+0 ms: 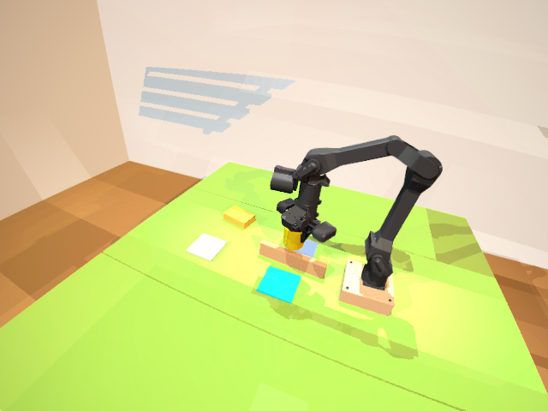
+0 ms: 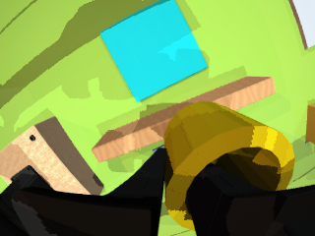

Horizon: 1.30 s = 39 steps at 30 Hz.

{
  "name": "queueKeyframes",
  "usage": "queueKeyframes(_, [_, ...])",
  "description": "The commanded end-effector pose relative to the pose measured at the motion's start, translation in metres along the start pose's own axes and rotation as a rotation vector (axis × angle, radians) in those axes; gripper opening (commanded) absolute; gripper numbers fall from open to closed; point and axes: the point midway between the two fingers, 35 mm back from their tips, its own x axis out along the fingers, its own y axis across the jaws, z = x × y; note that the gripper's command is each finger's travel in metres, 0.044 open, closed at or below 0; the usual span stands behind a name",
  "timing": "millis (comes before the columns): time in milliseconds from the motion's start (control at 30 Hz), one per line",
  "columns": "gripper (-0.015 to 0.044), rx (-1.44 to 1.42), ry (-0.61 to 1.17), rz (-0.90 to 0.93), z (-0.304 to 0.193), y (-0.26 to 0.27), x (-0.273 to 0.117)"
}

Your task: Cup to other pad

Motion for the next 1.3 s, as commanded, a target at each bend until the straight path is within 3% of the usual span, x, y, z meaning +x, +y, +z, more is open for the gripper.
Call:
queueKeyframes(0, [0.0000, 0.002, 0.005, -0.001, 0.005, 0.003, 0.000])
queueKeyframes(1267, [0.0000, 0.002, 0.001, 0.002, 0.066, 0.035, -0.002])
